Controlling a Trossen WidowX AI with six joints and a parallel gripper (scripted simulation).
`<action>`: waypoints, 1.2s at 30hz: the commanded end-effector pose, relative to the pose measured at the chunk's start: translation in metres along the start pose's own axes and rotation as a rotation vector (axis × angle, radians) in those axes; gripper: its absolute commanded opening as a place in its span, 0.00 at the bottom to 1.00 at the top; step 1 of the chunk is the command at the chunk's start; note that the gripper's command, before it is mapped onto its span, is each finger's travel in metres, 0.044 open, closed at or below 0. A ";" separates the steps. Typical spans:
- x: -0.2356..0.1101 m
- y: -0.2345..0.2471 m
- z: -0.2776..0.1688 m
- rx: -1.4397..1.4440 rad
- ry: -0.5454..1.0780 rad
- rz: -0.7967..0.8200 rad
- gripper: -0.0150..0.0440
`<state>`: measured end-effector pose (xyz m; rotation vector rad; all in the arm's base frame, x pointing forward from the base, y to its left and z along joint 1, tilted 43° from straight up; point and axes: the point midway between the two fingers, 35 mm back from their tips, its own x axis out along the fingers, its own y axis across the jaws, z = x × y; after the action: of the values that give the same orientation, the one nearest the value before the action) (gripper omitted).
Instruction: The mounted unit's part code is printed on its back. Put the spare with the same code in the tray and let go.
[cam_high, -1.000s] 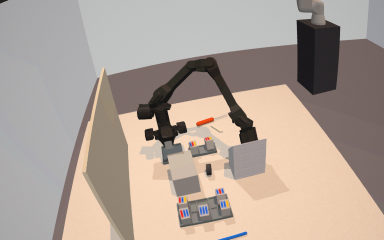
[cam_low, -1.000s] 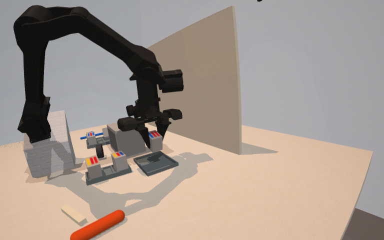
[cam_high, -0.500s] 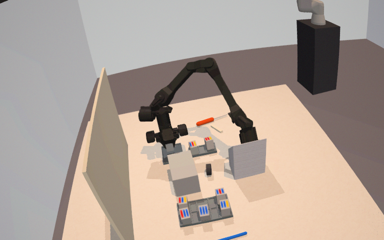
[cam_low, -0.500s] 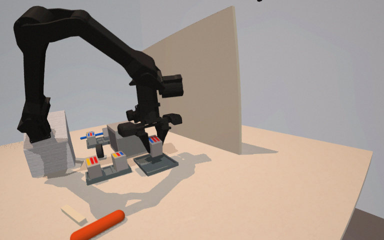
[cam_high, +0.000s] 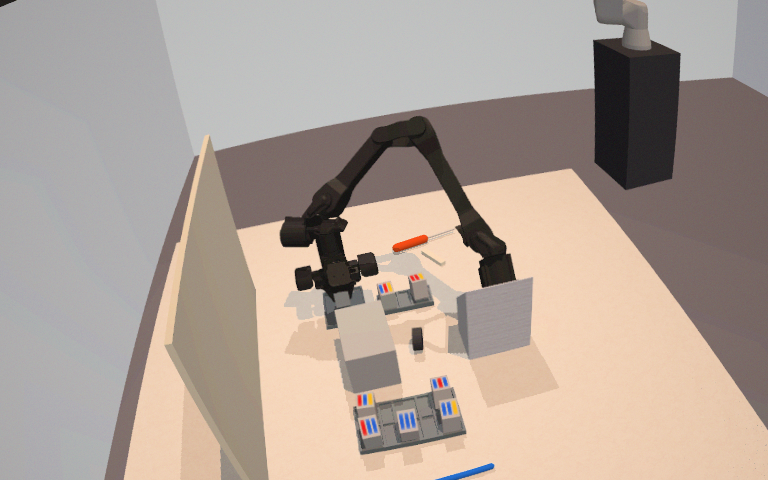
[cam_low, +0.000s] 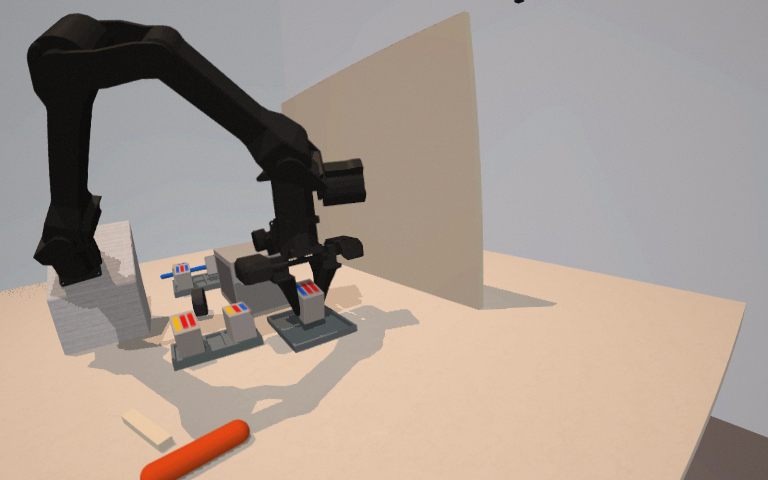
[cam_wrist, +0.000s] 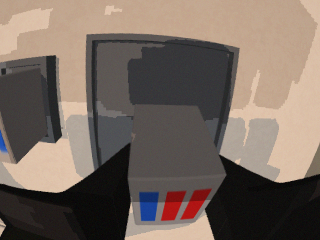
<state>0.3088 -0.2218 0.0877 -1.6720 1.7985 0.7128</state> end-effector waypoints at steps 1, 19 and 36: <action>0.004 0.002 0.003 -0.009 -0.007 0.002 0.25; 0.002 0.001 0.000 -0.001 0.000 0.001 0.97; -0.106 0.001 0.003 -0.009 -0.012 0.002 1.00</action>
<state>0.3136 -0.1490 0.1577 -1.6714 1.7823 0.7389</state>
